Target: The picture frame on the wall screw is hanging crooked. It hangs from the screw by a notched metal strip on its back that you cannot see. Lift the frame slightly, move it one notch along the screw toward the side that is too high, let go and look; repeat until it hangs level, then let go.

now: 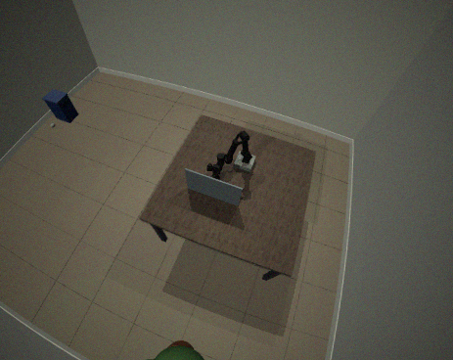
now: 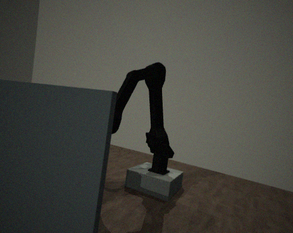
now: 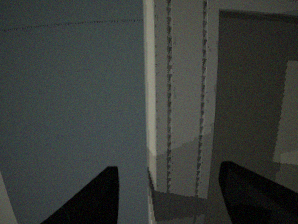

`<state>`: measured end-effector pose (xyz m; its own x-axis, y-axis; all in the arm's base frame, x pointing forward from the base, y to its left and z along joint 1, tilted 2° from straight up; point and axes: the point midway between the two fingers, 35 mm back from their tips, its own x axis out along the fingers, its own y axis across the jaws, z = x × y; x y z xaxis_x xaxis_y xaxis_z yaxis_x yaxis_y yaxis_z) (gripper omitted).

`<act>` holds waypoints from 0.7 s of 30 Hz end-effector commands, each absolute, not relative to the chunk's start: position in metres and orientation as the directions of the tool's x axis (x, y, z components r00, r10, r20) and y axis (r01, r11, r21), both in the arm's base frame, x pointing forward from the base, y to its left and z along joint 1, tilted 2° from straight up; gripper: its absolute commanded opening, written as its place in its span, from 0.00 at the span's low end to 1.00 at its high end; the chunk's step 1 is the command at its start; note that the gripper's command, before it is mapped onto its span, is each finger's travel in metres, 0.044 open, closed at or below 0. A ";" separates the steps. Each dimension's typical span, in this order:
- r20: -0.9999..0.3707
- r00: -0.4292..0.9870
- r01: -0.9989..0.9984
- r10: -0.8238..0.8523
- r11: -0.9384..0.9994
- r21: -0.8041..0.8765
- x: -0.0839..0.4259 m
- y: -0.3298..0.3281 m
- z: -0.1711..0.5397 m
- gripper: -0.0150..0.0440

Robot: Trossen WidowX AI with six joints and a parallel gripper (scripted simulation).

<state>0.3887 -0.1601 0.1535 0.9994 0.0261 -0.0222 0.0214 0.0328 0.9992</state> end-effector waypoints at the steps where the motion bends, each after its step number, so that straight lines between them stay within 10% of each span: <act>1: -0.022 0.999 0.021 0.026 0.037 0.999 0.389 -0.160 0.154 0.69; 21: -0.034 0.999 0.024 0.028 0.302 0.953 0.260 -0.166 0.170 0.69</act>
<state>0.2806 -0.1686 0.1594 0.9990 0.0278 -0.0352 0.0280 0.2246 0.9740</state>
